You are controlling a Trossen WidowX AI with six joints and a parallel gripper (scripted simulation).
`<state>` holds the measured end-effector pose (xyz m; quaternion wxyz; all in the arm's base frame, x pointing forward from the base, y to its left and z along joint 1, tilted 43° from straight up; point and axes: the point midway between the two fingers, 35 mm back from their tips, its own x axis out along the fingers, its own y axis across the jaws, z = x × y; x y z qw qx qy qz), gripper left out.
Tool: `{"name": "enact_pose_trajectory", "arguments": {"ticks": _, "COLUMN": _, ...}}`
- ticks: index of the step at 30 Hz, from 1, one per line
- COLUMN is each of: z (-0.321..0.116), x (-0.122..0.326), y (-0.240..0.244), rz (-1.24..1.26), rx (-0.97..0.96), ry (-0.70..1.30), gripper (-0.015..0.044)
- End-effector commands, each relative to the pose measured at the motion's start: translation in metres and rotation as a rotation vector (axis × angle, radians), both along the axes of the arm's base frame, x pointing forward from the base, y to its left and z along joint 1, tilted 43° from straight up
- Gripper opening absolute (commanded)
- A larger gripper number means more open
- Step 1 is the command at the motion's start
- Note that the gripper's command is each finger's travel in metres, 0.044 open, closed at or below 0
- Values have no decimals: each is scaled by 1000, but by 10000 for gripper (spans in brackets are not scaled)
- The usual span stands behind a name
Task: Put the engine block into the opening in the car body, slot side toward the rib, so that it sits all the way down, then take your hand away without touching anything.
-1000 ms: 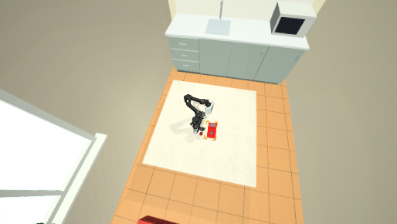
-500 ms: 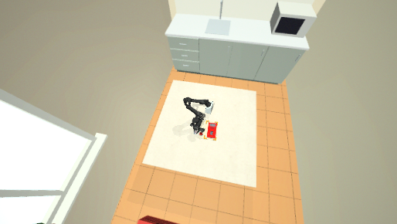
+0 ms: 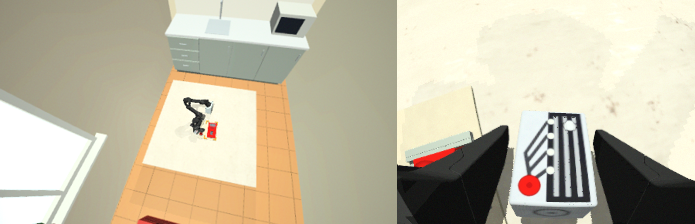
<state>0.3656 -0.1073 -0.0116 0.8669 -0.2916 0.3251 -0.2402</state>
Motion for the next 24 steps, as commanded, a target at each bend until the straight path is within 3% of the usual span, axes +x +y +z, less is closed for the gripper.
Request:
{"name": "enact_pose_trajectory", "arguments": {"ticks": 1, "z": 0, "x": 0, "y": 0, "rz": -1, "rx": 0, "ry": 1, "gripper": 341}}
{"name": "enact_pose_trajectory", "arguments": {"ticks": 5, "z": 0, "x": 0, "y": 0, "rz": -1, "rx": 0, "ry": 1, "gripper": 440}}
{"name": "enact_pose_trajectory", "arguments": {"ticks": 24, "z": 18, "x": -31, "y": 27, "rz": -8, "rx": 1, "ry": 10, "gripper": 440}}
